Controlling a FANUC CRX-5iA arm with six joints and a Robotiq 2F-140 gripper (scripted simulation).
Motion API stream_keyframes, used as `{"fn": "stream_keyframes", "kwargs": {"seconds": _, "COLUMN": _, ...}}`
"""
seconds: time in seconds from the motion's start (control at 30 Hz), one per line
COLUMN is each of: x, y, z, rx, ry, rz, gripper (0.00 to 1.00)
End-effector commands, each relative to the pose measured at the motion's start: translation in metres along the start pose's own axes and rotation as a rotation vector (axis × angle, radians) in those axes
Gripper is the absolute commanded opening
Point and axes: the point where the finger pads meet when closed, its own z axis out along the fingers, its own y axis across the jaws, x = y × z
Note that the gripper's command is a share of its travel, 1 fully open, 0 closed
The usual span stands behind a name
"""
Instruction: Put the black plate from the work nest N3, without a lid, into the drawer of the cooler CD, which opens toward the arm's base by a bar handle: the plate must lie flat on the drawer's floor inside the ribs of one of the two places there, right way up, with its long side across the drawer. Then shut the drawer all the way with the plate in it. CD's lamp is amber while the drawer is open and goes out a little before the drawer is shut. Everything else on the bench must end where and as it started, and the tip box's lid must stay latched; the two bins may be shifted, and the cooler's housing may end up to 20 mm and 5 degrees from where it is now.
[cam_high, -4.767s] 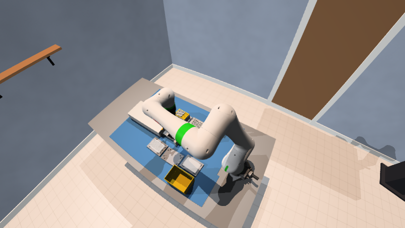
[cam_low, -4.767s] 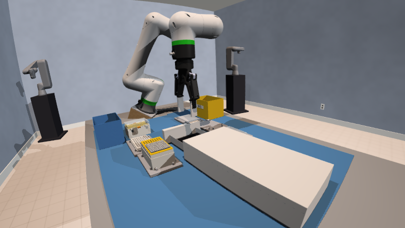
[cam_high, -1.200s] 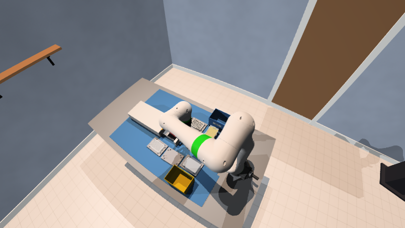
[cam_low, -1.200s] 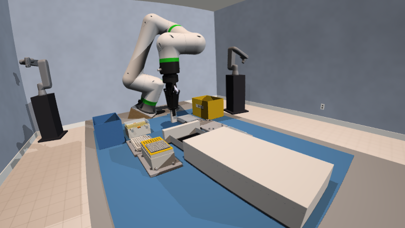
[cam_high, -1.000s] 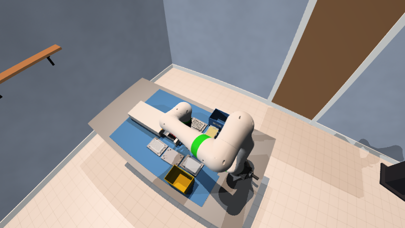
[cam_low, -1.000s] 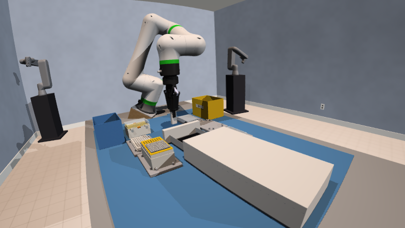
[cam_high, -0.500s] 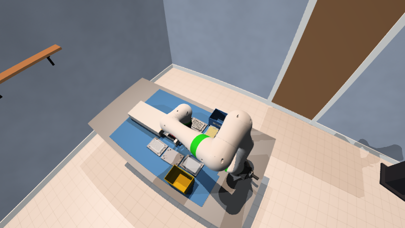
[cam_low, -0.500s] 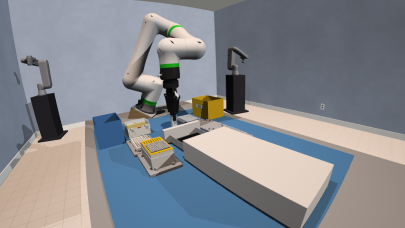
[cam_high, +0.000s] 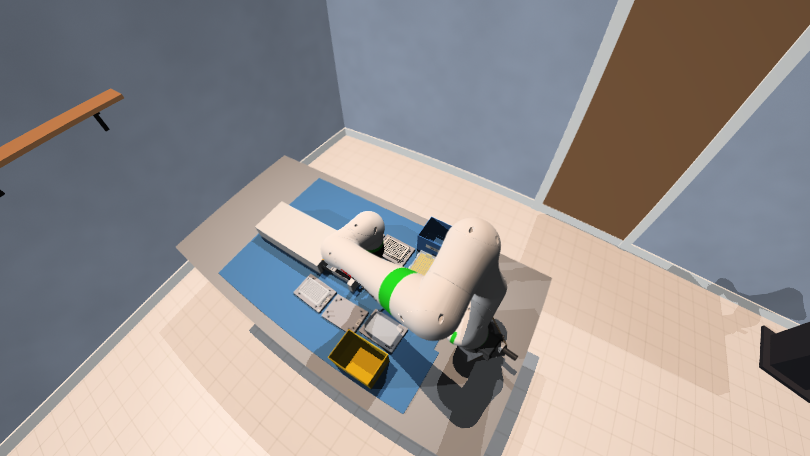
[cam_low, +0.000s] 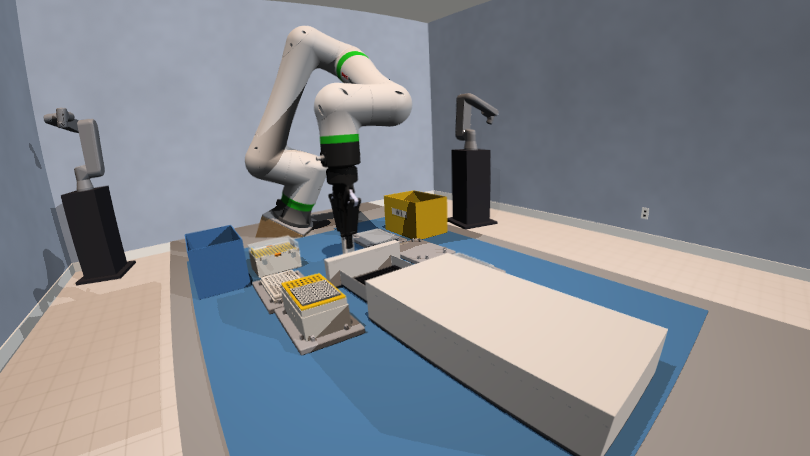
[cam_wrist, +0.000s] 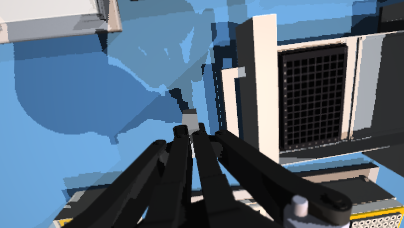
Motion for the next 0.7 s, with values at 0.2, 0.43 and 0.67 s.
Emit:
{"fn": "stream_keyframes", "kwargs": {"seconds": 0.2, "x": 0.000, "y": 0.000, "z": 0.009, "rx": 0.000, "ry": 0.000, "rz": 0.000, "gripper": 0.00}}
{"fn": "stream_keyframes", "kwargs": {"seconds": 0.43, "x": 0.000, "y": 0.000, "z": 0.017, "rx": 0.000, "ry": 0.000, "rz": 0.000, "gripper": 0.00}}
{"fn": "stream_keyframes", "kwargs": {"seconds": 0.67, "x": 0.000, "y": 0.000, "z": 0.018, "rx": 0.000, "ry": 0.000, "rz": 0.000, "gripper": 0.00}}
